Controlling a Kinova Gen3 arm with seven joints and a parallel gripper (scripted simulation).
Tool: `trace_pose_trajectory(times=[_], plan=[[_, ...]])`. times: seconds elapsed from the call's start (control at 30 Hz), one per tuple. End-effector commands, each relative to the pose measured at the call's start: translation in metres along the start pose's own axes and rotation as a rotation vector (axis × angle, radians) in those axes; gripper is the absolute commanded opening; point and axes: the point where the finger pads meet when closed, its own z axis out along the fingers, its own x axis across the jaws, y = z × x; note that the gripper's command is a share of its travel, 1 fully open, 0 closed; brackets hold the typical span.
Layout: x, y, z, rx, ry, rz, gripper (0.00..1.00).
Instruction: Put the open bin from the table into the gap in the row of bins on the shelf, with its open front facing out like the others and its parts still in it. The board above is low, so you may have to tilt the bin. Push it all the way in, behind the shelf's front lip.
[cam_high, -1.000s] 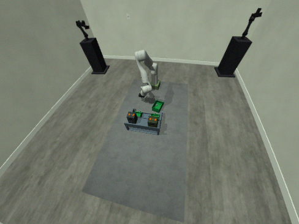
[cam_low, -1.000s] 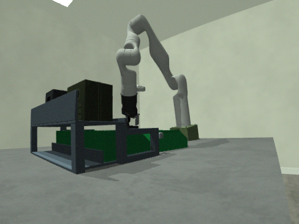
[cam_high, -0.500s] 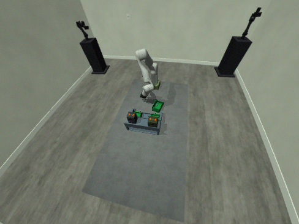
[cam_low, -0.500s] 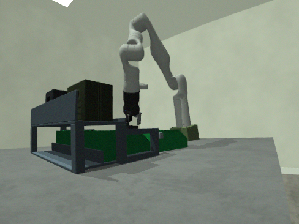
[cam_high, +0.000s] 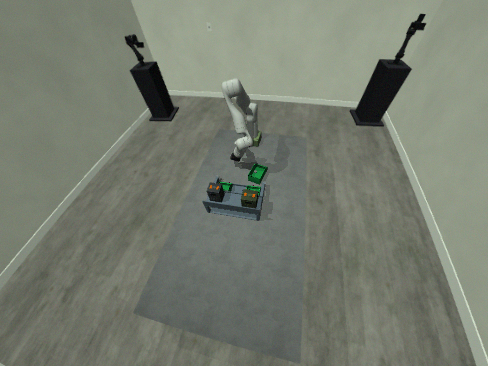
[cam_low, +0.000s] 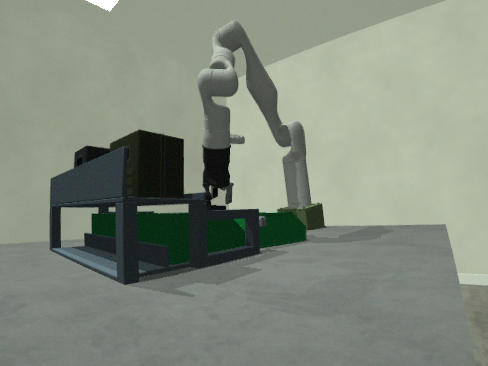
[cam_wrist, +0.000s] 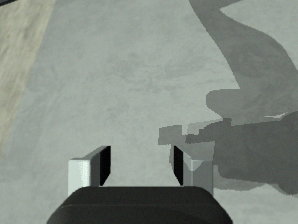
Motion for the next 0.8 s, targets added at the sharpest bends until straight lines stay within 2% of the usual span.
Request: trace_pose_trajectory(times=[0.0, 0.77], plan=[[0.004, 0.002, -0.004, -0.012, 0.006, 0.005, 1.00], [0.027, 0.011, -0.017, -0.059, 0.045, 0.041, 1.00]])
